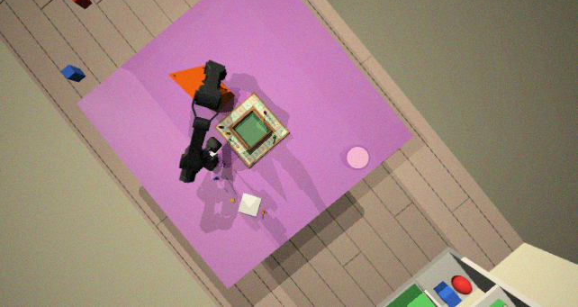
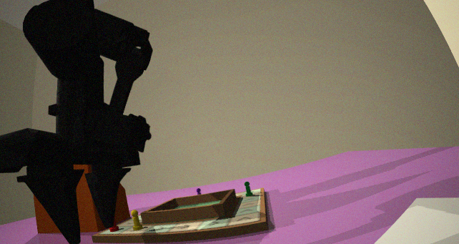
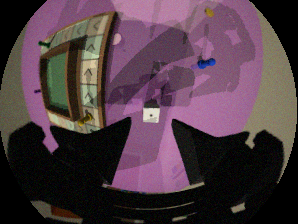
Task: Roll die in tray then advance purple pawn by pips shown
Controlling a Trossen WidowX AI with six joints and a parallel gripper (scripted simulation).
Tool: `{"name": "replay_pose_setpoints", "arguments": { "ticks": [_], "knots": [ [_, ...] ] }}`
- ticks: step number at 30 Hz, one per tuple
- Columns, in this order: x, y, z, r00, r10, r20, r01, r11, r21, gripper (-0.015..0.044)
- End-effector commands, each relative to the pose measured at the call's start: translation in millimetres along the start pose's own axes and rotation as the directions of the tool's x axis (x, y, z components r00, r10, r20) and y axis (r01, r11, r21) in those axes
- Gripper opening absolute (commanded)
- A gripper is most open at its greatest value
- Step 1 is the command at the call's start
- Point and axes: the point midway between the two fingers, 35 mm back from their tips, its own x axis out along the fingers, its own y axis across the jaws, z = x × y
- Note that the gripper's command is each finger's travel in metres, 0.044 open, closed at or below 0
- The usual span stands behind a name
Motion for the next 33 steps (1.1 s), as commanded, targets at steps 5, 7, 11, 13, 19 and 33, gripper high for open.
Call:
{"name": "replay_pose_setpoints", "arguments": {
  "ticks": [5,7,11,13,19,33],
  "knots": [
    [11,0,0,1.0,0.004,0.006,-0.004,1.0,0.005,0.0275],
    [15,0,0,1.0,0.004,0.006,-0.004,1.0,0.005,0.0275],
    [21,0,0,1.0,0.004,0.006,-0.004,1.0,0.004,0.0275],
    [24,0,0,1.0,0.004,0.006,-0.005,1.0,0.004,0.0275],
    [34,1,-1,1.0,0.005,0.006,-0.005,1.0,0.004,0.0275],
    [36,1,-1,1.0,0.005,0.006,-0.005,1.0,0.004,0.0065]
  ]
}}
